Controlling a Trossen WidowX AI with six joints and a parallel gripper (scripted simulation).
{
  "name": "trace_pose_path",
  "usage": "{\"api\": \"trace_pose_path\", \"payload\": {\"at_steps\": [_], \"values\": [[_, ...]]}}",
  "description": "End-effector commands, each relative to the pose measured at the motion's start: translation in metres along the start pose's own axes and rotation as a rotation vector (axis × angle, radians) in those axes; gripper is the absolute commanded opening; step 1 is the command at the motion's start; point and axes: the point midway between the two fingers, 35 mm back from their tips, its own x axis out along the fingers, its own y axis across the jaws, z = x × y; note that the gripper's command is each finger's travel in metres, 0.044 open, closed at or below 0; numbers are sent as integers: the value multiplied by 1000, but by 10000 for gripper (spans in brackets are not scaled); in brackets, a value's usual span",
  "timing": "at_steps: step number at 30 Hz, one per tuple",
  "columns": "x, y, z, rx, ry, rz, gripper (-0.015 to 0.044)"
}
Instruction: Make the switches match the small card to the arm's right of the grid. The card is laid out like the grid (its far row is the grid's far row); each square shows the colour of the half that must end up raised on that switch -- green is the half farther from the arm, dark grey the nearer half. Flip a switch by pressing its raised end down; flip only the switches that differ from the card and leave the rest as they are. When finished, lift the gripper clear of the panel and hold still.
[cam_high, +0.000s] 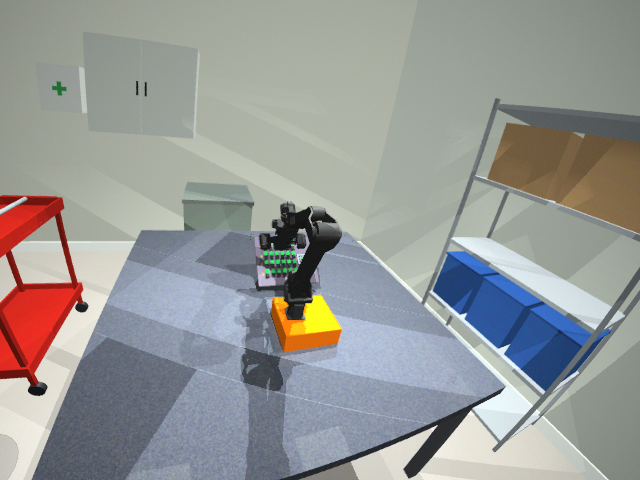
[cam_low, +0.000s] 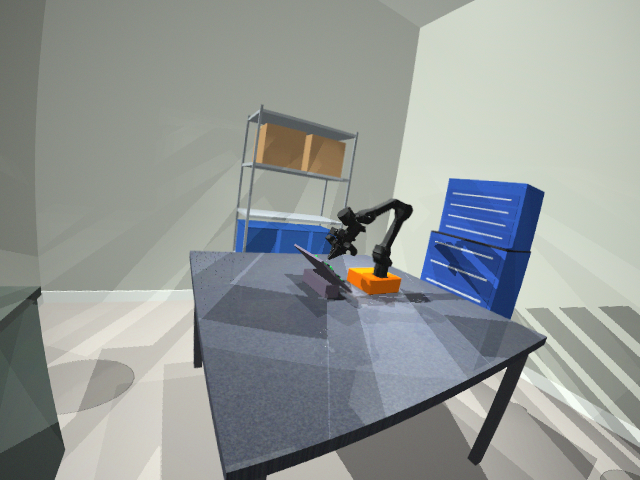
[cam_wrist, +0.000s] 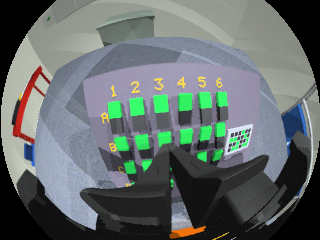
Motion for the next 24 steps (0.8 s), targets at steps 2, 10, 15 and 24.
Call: {"api": "trace_pose_path", "payload": {"at_steps": [2,10,15,24], "values": [[7,0,-4,4,13,-2,0],[17,0,-4,4,13,-2,0],[21,0,-4,4,13,-2,0],[21,0,-4,4,13,-2,0]]}}
